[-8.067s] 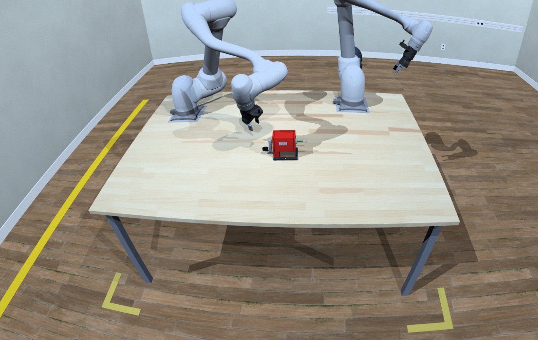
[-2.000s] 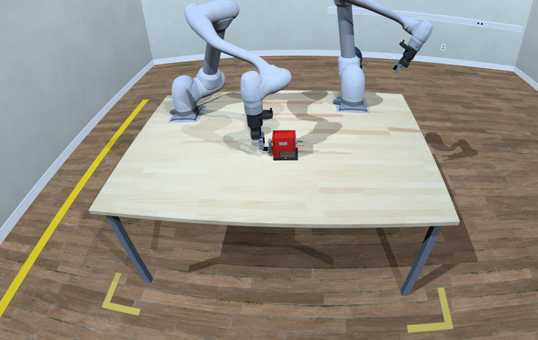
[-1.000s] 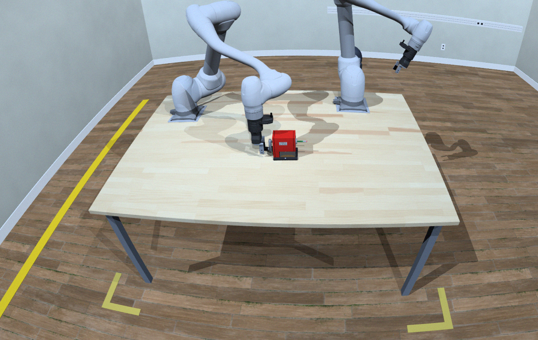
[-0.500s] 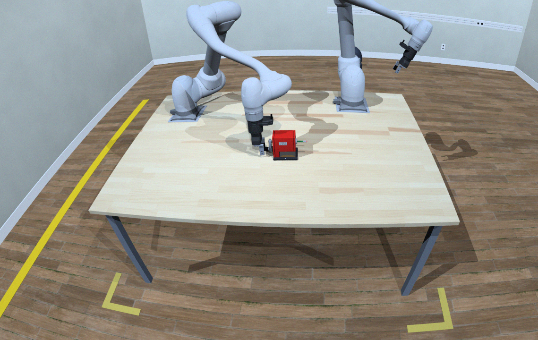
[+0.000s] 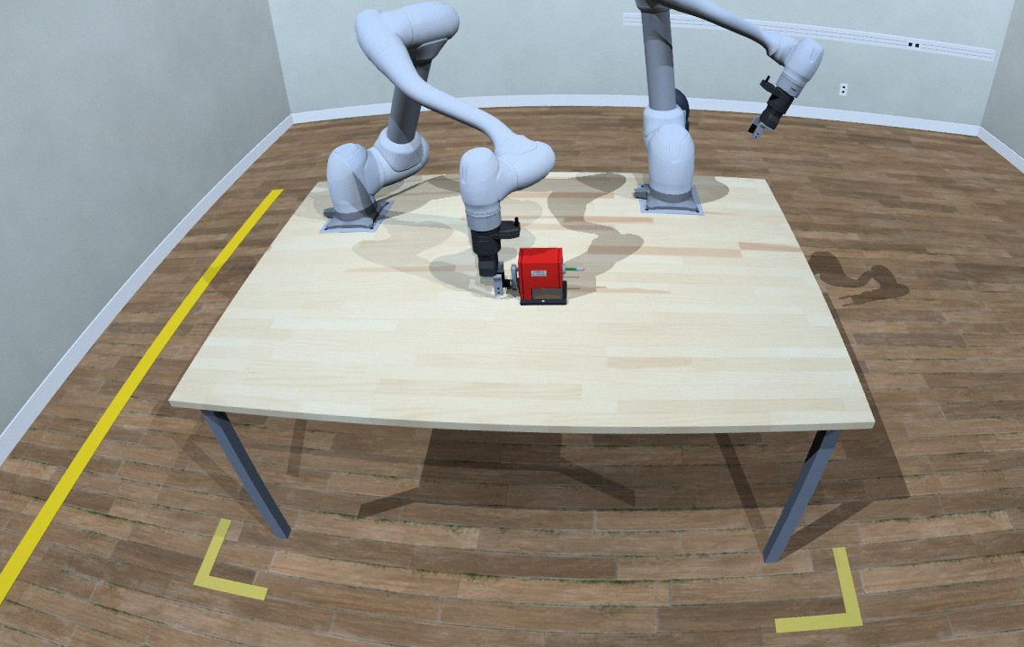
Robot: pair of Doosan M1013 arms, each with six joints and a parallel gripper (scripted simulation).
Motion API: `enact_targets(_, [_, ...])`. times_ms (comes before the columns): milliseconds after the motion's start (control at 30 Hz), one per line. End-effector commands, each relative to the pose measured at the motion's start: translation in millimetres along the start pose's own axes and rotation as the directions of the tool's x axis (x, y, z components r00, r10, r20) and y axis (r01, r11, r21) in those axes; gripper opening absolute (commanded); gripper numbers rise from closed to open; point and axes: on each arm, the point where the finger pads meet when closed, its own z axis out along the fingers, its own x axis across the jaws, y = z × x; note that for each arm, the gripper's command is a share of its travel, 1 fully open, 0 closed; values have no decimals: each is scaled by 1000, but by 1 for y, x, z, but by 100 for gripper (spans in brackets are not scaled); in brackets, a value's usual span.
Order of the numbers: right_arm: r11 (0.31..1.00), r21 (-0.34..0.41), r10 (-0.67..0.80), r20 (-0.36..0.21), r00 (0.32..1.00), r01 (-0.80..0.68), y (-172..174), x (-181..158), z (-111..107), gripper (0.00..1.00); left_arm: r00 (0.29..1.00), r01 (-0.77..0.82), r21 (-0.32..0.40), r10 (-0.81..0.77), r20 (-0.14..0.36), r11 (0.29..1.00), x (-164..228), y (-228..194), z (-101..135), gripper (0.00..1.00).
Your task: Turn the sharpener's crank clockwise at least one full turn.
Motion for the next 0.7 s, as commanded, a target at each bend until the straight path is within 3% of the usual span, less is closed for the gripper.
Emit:
enact_targets(0, [1000, 2, 0, -1, 1000, 0, -1, 0, -1, 97, 1000, 0, -1, 0, 0, 1000, 0, 0, -1, 100])
enact_targets(100, [1000, 2, 0, -1, 1000, 0, -1, 0, -1, 97, 1000, 0, -1, 0, 0, 1000, 0, 0, -1, 100])
enact_targets(133, [1000, 2, 0, -1, 1000, 0, -1, 0, -1, 0, 1000, 0, -1, 0, 0, 1000, 0, 0, -1, 100])
enact_targets(667, [1000, 2, 0, -1, 1000, 0, -1, 0, -1, 0, 1000, 0, -1, 0, 0, 1000, 0, 0, -1, 100])
